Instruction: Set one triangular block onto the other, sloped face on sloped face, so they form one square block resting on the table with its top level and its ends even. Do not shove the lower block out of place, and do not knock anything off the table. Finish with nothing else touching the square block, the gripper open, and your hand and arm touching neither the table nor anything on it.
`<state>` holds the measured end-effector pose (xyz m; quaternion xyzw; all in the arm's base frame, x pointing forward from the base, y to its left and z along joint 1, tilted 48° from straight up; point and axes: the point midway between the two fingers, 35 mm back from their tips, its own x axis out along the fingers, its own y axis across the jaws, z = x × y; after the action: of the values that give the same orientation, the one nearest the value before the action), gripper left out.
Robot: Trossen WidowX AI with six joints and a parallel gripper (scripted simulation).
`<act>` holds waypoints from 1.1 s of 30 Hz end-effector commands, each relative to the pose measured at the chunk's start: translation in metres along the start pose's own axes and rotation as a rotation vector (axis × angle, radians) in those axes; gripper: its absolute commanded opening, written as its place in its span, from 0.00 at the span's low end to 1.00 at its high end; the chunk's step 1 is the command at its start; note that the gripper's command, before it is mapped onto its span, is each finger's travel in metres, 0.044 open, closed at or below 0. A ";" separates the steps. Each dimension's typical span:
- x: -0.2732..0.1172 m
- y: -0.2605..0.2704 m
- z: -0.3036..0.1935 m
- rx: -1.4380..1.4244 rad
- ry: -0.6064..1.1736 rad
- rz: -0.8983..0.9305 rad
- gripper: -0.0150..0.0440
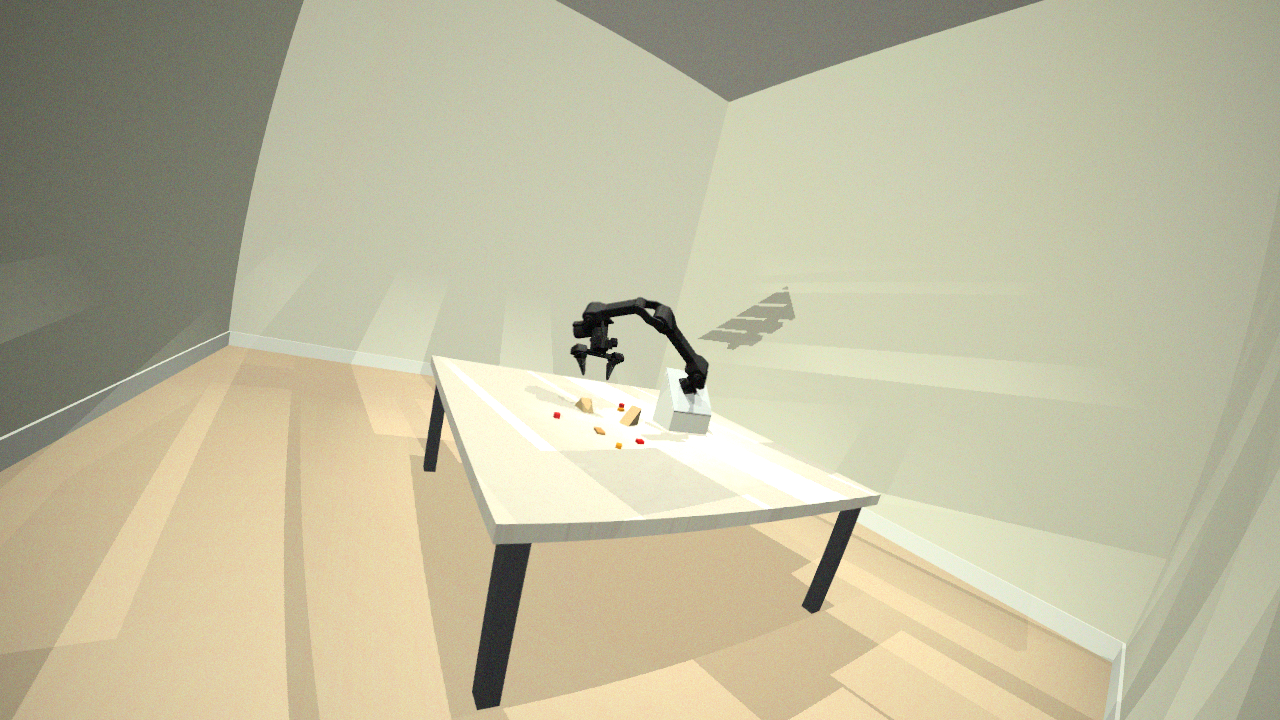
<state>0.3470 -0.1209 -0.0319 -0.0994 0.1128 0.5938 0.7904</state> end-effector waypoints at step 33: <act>0.083 0.009 0.013 -0.064 1.217 0.012 1.00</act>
<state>0.3635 -0.0393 -0.0281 -0.4478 0.5192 0.4400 0.5799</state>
